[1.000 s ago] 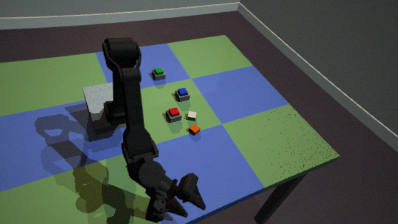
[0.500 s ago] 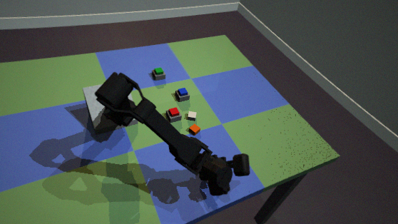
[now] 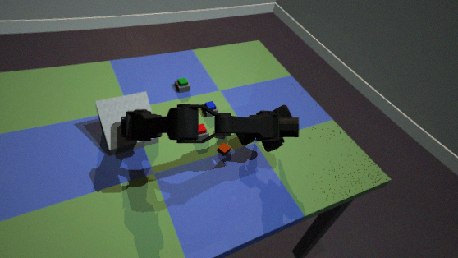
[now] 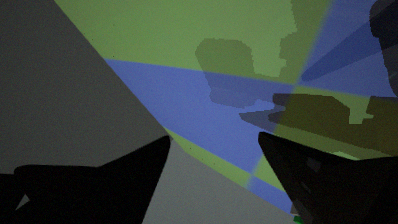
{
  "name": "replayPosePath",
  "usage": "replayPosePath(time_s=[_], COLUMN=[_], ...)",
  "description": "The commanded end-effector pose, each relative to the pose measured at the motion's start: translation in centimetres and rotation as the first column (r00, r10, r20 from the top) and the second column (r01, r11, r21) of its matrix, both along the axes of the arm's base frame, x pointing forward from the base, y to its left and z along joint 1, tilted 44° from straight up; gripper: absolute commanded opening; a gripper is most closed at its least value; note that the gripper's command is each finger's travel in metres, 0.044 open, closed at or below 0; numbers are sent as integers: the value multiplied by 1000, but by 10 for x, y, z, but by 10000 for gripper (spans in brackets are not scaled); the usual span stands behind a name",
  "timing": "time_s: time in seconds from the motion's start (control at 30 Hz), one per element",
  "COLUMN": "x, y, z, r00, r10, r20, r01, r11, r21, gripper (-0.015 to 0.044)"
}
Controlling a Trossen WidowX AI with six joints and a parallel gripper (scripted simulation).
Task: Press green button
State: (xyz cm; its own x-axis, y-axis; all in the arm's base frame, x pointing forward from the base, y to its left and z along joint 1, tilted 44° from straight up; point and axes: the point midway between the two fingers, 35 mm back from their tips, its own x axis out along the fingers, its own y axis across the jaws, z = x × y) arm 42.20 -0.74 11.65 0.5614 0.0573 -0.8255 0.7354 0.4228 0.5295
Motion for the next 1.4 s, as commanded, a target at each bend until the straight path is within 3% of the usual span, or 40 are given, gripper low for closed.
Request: replayPosePath(time_s=[0.0, 0.3, 0.57, 0.77, 0.93, 1.13, 1.37], x=[-8, -72, -157, -215, -224, -214, -213], y=[57, 175, 243, 270, 272, 234, 232], z=[-35, -109, -155, -175, -178, -221, -223], r00=[979, 773, 516, 382, 367, 369, 369], r10=[122, 335, 346, 261, 245, 244, 244], r20=[-165, -538, -784, -886, -897, -897, -897], r01=[-133, -515, -819, -924, -930, -929, -929], r11=[989, 828, 468, 136, 84, 84, 84], r21=[-60, -224, -333, -358, -358, -359, -359], gripper=[400, 400, 400, 400, 400, 242, 59])
